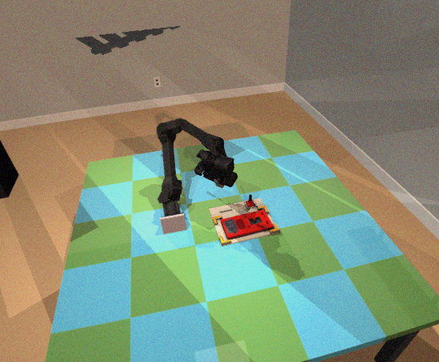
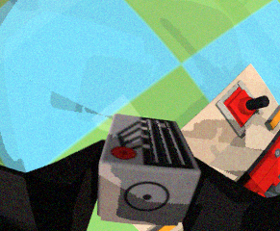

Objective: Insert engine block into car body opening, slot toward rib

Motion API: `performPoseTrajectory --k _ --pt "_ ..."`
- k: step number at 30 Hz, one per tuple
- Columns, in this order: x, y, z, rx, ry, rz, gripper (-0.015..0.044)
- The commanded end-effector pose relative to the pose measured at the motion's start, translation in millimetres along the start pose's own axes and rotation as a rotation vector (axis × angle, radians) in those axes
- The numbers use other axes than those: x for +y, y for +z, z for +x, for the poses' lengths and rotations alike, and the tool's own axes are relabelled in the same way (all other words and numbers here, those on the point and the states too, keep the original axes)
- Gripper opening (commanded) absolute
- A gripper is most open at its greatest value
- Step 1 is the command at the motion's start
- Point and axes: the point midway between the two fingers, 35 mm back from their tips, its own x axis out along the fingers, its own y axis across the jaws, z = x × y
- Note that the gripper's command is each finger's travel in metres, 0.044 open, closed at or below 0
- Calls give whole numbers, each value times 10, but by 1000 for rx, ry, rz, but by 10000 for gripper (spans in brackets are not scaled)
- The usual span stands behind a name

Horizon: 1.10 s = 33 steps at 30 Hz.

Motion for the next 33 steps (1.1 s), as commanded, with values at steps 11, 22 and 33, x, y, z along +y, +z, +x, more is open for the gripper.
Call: performPoseTrajectory --k 11,22,33 --pt "1 -133 49 -331 -27 -5 0" --pt "-1 -227 269 -332 -26 -5 0" --pt "-6 -309 470 -332 -26 -5 0"
